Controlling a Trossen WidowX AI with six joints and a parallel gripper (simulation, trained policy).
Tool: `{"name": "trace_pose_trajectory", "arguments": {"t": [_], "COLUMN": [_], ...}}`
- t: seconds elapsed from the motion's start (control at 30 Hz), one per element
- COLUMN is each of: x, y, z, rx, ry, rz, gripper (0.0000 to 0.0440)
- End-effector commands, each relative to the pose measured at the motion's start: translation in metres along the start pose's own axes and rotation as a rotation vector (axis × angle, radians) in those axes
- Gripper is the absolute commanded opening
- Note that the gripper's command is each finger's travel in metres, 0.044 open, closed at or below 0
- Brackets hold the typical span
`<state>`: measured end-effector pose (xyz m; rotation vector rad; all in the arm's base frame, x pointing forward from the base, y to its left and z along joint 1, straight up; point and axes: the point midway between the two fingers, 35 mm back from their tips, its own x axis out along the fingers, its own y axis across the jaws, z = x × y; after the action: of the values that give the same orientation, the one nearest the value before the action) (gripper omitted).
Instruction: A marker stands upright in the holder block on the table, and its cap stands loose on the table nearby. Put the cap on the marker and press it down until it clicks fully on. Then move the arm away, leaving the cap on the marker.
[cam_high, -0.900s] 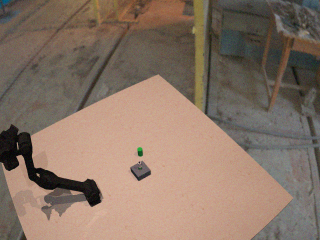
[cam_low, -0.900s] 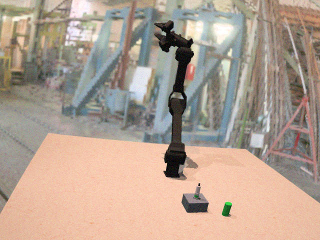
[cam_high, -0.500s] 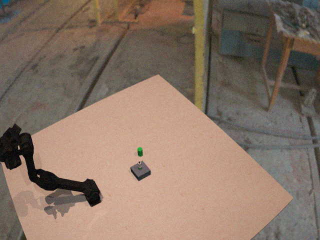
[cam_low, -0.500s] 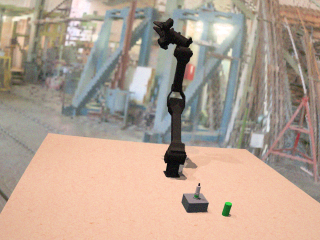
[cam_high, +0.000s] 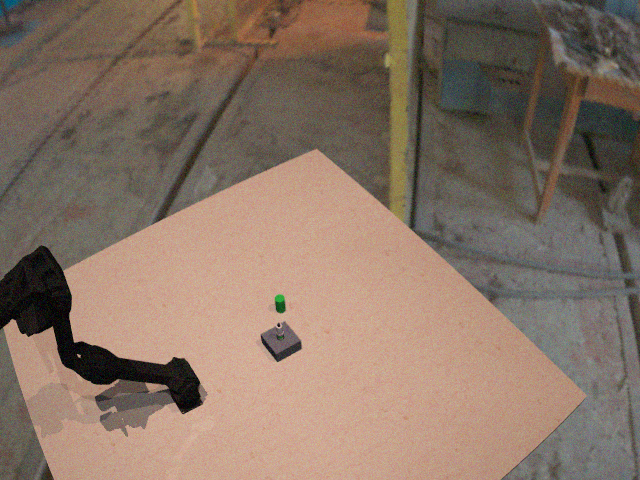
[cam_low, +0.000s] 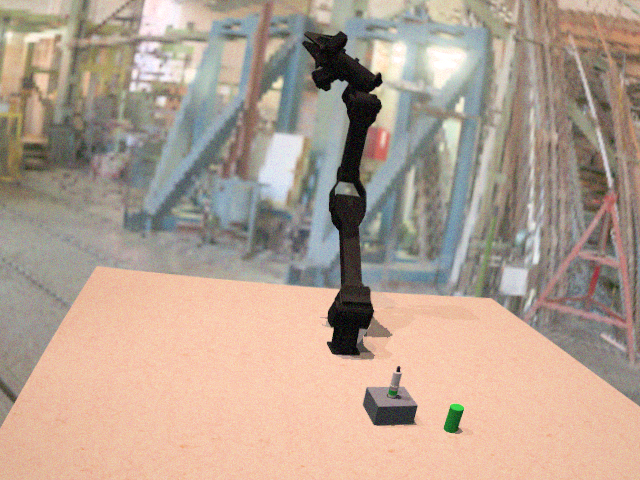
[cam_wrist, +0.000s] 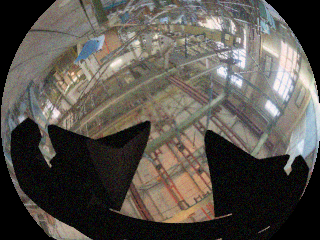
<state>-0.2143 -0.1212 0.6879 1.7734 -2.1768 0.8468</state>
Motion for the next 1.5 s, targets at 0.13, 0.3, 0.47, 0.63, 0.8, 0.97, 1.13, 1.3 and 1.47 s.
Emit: {"name": "trace_pose_trajectory", "arguments": {"t": [0.13, 0.3, 0.47, 0.63, 0.8, 0.97, 1.13, 1.3, 1.47], "x": [0.004, 0.005, 0.006, 0.005, 0.003, 0.0, -0.004, -0.01, -0.016], "y": [-0.025, -0.042, -0.059, -0.076, -0.094, -0.112, -0.129, -0.146, -0.163], "z": [0.002, 0.004, 0.007, 0.01, 0.014, 0.017, 0.021, 0.024, 0.028], "rx": [-0.038, -0.062, -0.084, -0.104, -0.123, -0.141, -0.157, -0.173, -0.187], "ry": [0.005, 0.005, 0.004, 0.004, 0.003, 0.003, 0.002, 0.0, -0.001], "rz": [-0.089, -0.15, -0.211, -0.273, -0.335, -0.397, -0.458, -0.519, -0.58], "gripper": [0.0269, 0.028, 0.0288, 0.0294, 0.0299, 0.0301, 0.0302, 0.0303, 0.0304]}}
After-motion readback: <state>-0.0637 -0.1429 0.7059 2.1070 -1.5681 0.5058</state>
